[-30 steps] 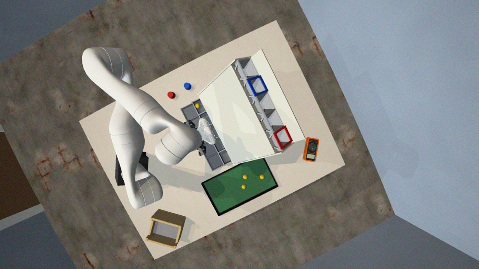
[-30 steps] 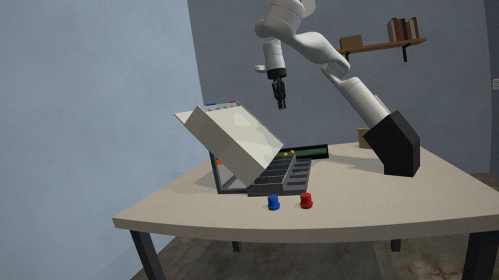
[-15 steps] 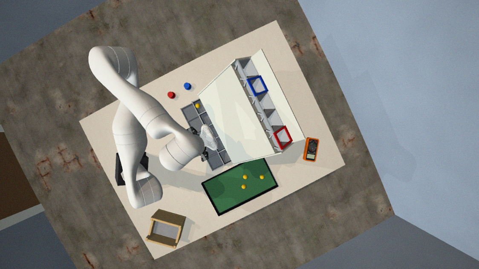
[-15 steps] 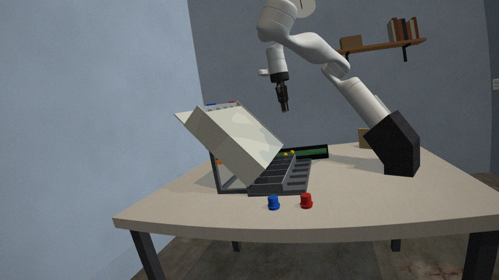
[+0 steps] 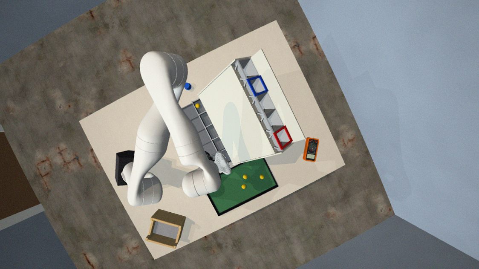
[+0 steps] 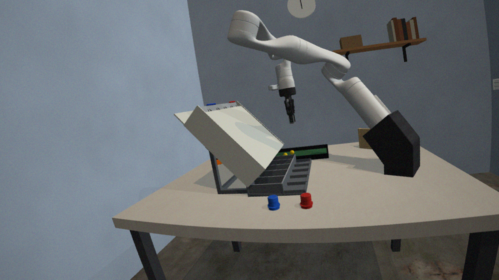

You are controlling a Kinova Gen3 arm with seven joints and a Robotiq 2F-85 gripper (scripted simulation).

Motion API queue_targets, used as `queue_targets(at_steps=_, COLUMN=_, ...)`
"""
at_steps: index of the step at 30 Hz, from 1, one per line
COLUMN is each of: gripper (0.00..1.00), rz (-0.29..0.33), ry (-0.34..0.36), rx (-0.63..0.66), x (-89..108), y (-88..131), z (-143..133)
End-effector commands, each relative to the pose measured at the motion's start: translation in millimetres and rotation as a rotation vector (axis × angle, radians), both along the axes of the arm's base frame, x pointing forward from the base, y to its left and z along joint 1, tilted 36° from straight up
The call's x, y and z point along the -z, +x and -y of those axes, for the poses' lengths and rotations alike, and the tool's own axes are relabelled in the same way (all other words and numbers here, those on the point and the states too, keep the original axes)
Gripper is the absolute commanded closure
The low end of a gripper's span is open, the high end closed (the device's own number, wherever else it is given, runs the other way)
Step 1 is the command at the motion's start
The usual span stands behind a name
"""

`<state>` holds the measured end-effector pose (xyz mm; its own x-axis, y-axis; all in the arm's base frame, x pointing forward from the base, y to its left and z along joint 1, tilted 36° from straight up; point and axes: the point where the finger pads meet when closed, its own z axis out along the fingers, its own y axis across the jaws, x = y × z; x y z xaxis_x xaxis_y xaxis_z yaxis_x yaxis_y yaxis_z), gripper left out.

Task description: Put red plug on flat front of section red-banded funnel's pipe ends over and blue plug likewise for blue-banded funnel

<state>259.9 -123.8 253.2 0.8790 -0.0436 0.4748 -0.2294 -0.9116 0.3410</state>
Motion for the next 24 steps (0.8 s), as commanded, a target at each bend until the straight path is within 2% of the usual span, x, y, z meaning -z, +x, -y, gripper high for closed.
queue_targets(at_steps=1, gripper=0.50, rz=-0.003, ry=-0.012, rx=-0.002, x=7.3, y=1, z=49)
queue_targets(at_steps=14, gripper=0.50, rz=-0.003, ry=-0.012, rx=-0.002, x=7.3, y=1, z=49)
queue_targets(at_steps=15, gripper=0.50, rz=-0.011, ry=-0.009, rx=-0.007, x=-10.2, y=9, z=113)
queue_targets(at_steps=18, gripper=0.50, rz=-0.011, ry=-0.009, rx=-0.007, x=-13.6, y=11, z=125)
queue_targets(at_steps=23, gripper=0.50, rz=-0.011, ry=-0.009, rx=-0.007, x=-30.1, y=18, z=184)
queue_targets(at_steps=24, gripper=0.50, rz=-0.011, ry=-0.009, rx=-0.007, x=-31.1, y=18, z=189)
